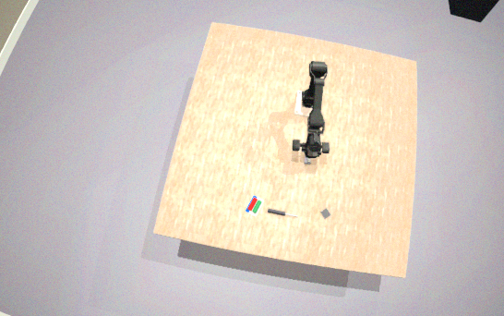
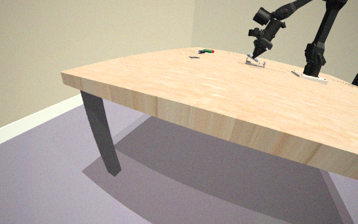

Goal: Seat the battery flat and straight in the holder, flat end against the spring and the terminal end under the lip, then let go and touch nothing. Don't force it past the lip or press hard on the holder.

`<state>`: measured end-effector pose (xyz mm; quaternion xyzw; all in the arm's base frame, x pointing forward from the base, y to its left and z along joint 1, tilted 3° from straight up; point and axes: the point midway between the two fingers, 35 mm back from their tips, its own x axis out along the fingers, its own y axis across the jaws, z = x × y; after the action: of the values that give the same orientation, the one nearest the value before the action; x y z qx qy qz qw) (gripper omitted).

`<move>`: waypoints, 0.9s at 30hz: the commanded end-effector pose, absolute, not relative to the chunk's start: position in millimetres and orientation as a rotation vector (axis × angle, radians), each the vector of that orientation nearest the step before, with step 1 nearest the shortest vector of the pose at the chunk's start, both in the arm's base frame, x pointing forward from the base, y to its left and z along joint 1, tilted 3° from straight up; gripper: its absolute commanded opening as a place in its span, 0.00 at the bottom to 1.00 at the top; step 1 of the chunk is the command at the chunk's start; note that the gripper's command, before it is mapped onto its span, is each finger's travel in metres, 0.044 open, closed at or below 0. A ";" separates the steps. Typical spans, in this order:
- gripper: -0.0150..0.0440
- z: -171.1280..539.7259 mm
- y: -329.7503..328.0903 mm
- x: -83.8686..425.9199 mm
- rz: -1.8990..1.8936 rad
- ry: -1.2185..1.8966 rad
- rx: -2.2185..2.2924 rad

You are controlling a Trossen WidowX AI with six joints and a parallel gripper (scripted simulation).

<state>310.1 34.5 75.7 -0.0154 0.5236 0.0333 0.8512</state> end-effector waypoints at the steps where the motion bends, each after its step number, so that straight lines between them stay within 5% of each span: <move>1: 0.37 75.3 33.8 308.0 0.070 1.077 -0.037; 27: 0.37 66.7 32.9 300.3 0.077 0.957 -0.031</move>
<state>302.8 33.5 66.2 -0.0131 0.4641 0.0368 0.8849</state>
